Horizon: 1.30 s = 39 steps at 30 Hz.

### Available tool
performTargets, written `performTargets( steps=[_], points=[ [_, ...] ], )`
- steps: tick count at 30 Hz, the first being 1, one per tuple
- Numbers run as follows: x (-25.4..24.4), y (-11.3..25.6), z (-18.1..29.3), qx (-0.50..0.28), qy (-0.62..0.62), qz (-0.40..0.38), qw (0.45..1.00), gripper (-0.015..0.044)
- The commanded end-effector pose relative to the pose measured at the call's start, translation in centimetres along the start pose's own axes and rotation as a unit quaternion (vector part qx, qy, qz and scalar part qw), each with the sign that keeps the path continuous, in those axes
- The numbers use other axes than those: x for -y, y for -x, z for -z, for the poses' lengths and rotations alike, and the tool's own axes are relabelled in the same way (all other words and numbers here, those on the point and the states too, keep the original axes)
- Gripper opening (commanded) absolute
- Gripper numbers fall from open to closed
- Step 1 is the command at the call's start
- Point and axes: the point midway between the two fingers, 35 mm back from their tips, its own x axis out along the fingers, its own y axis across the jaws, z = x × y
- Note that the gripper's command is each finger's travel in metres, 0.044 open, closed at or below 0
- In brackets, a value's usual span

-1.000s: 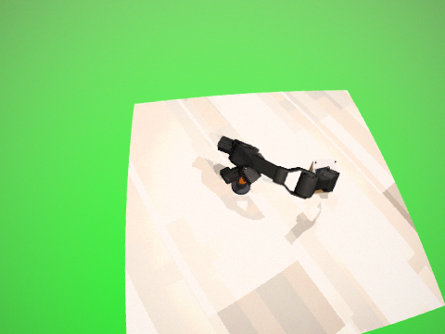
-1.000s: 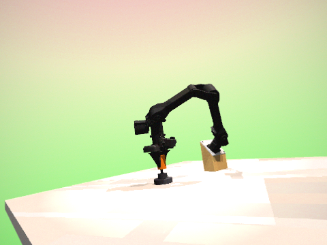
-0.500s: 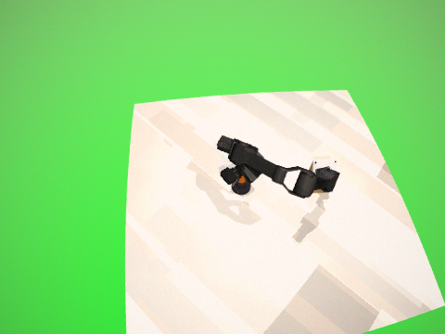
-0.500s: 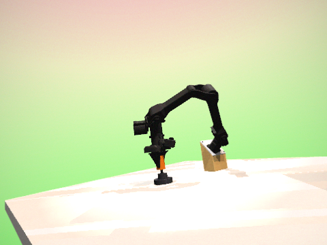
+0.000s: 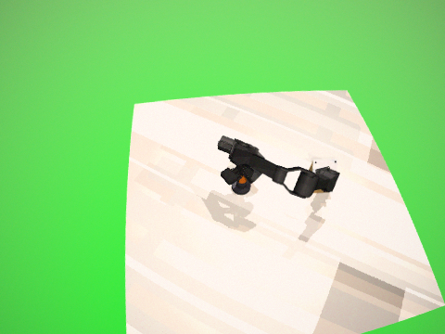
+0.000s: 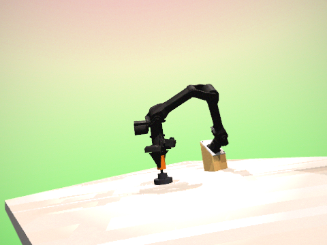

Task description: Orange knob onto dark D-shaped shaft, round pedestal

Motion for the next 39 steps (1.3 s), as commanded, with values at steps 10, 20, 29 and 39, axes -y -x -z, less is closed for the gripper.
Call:
performTargets(
  steps=[10,20,29,39],
  points=[
    [0.30,0.50,-0.28,-0.002,0.107,0.002,0.994,0.0000],
    [0.19,0.11,0.03,-0.002,0.107,0.002,0.994,0.0000],
    [0.12,0.22,-0.15,-0.002,0.107,0.002,0.994,0.0000],
    [0.25,0.38,-0.05,-0.002,0.107,0.002,0.994,0.0000]
  ],
)
